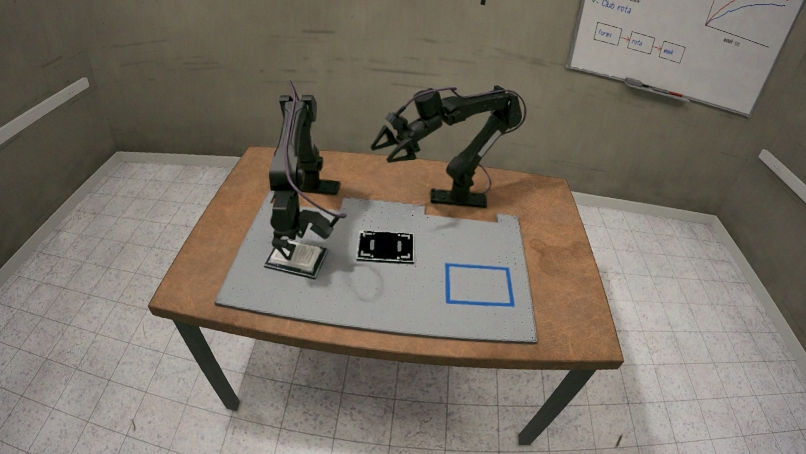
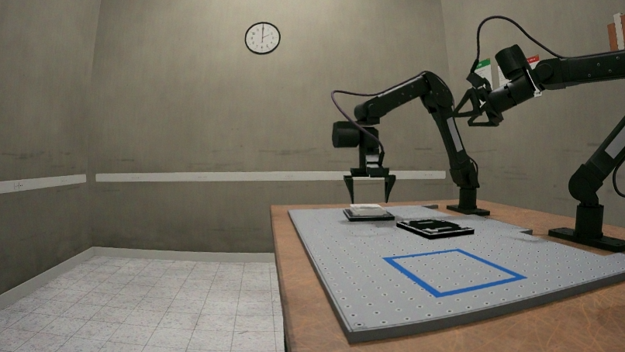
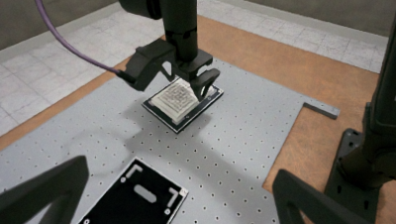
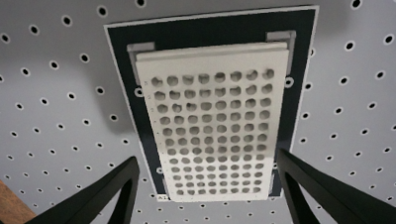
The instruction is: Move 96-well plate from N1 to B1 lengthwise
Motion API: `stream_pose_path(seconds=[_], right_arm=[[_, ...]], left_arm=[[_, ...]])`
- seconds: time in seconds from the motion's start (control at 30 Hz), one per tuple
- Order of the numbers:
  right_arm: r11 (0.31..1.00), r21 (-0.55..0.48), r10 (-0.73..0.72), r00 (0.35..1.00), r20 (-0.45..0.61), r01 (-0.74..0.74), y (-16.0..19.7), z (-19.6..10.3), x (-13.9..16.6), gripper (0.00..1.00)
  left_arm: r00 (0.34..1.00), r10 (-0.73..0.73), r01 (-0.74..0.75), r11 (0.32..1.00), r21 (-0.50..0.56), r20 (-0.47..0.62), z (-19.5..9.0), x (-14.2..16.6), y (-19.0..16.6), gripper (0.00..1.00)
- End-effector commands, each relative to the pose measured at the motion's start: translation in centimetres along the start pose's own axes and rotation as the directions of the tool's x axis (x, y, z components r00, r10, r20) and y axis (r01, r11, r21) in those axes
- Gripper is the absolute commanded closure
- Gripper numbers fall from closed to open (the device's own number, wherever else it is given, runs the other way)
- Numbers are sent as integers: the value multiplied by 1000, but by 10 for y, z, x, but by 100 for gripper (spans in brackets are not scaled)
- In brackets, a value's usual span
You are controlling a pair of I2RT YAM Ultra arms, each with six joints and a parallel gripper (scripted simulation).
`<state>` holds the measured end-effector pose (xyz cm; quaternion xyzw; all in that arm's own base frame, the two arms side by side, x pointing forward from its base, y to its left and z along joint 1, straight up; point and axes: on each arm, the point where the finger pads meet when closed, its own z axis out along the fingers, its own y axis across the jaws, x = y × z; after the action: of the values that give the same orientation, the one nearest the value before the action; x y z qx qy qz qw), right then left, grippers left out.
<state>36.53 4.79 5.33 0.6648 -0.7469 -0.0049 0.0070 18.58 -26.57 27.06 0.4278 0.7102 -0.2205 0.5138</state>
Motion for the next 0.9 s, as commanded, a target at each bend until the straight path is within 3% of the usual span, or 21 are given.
stream_pose_path(seconds=[0.0, 0.3, 0.67, 0.87], right_arm=[[999, 27, -19, 1000, 5, 19, -5, 3, -7, 0], [999, 25, -19, 1000, 6, 19, -5, 17, -7, 0], [999, 44, -20, 1000, 10, 19, -8, 11, -8, 0], [999, 32, -20, 1000, 7, 19, -5, 12, -7, 8]], left_arm=[[1000, -1, 1, 1000, -3, 6, -3, -3, 0, 0], [1000, -1, 1, 1000, -3, 6, -3, -3, 0, 0], [1000, -1, 1, 1000, -3, 6, -3, -3, 0, 0], [1000, -1, 1, 1000, -3, 6, -3, -3, 0, 0]])
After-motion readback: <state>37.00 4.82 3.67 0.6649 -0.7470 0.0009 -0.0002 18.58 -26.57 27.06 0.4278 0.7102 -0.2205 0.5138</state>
